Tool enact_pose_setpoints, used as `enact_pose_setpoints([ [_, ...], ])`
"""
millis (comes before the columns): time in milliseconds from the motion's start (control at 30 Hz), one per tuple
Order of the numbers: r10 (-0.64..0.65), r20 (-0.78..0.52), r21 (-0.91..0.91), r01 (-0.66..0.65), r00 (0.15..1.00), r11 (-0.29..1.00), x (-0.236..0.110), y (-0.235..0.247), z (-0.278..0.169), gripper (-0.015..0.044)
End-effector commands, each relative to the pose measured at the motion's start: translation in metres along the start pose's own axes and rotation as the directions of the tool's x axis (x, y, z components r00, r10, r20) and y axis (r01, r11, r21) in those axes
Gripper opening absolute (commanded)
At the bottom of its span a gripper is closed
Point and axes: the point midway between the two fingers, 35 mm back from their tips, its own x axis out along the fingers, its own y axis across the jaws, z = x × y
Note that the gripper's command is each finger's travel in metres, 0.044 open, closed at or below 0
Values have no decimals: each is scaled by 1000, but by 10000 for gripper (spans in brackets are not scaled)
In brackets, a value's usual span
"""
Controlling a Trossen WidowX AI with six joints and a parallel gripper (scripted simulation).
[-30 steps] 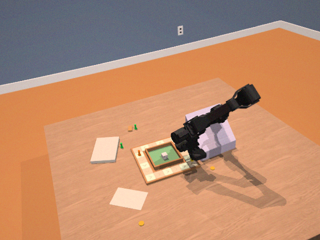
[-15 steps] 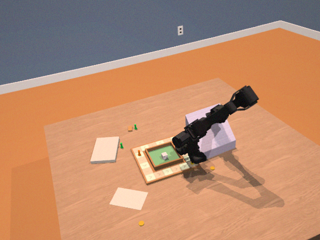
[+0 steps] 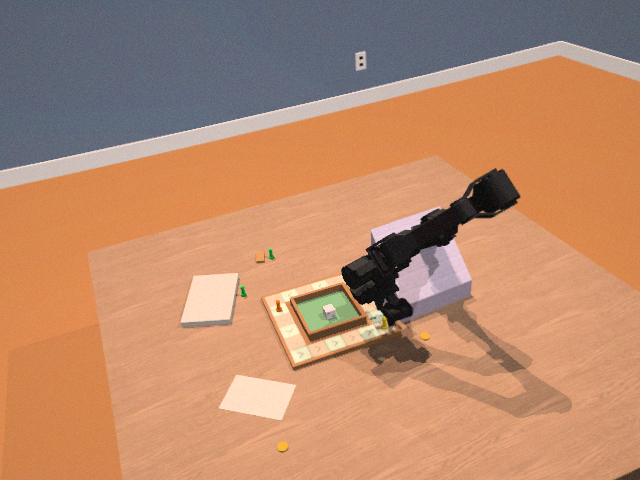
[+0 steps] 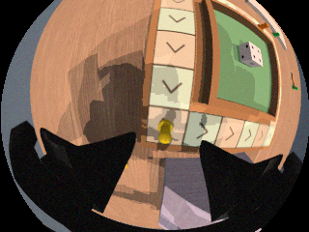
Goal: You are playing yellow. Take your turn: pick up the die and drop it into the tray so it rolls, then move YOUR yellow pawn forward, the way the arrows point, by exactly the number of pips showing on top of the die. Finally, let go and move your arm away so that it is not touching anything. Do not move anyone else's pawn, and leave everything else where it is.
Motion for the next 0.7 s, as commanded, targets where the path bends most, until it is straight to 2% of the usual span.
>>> enact_pose_setpoints([
  [0,7,15,-8,-7,1000,1000,-30,3,3,394],
  [67,8,15,-7,-8,1000,1000,-32,3,2,440],
  [233,-10,22,-8,10,1000,1000,-40,-10,8,440],
  [433,-46,24,-16,46,999,999,-76,-64,19,440],
  [667,-2,13,-40,2,1000,999,-114,-113,8,440],
])
